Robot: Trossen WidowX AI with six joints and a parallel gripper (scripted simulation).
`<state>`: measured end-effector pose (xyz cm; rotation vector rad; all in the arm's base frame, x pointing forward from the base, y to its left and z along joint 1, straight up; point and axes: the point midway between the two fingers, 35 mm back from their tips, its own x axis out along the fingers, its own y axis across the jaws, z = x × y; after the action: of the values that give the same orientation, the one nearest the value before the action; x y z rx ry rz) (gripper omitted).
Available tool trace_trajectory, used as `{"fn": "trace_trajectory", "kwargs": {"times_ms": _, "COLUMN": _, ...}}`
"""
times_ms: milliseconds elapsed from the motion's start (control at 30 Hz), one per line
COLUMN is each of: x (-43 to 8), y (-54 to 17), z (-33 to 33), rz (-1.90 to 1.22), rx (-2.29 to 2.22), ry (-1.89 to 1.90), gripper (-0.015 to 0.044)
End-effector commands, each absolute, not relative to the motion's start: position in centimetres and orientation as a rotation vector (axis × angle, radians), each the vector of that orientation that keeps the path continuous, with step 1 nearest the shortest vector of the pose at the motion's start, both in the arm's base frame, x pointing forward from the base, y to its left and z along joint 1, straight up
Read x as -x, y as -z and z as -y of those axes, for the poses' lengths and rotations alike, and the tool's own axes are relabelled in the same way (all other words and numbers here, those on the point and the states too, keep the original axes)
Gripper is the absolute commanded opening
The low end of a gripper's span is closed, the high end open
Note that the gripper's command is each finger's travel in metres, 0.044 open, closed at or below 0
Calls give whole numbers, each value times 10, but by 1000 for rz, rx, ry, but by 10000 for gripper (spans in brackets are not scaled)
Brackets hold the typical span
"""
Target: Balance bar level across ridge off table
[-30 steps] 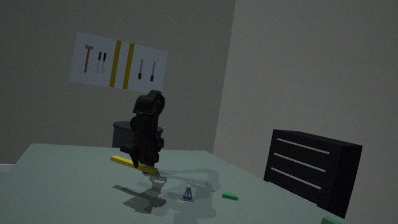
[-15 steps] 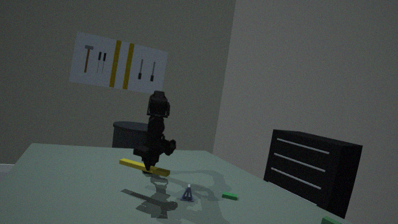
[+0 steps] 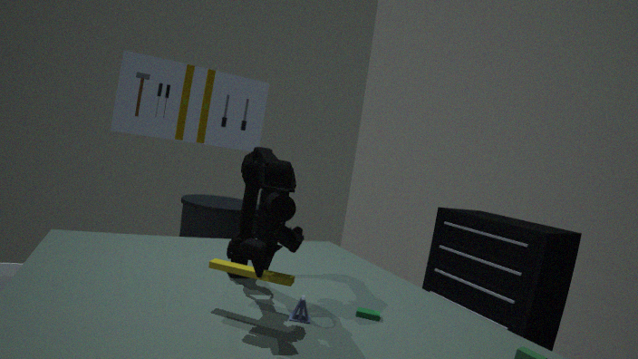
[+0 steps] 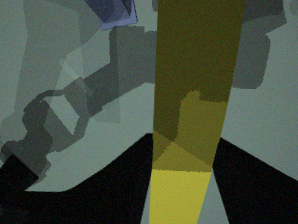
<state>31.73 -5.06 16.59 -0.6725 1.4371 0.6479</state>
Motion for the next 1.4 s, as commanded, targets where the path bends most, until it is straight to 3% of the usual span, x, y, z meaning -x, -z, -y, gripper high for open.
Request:
{"fn": "trace_trajectory", "kwargs": {"times_ms": 0, "x": -324, "y": -166, "z": 37, "rz": -1434, "rx": 689, "ry": -661, "gripper": 0}}
{"fn": "trace_trajectory", "kwargs": {"times_ms": 1367, "x": -345, "y": -161, "z": -93, "rz": -1376, "rx": 823, "ry": -808, "gripper": 0}}
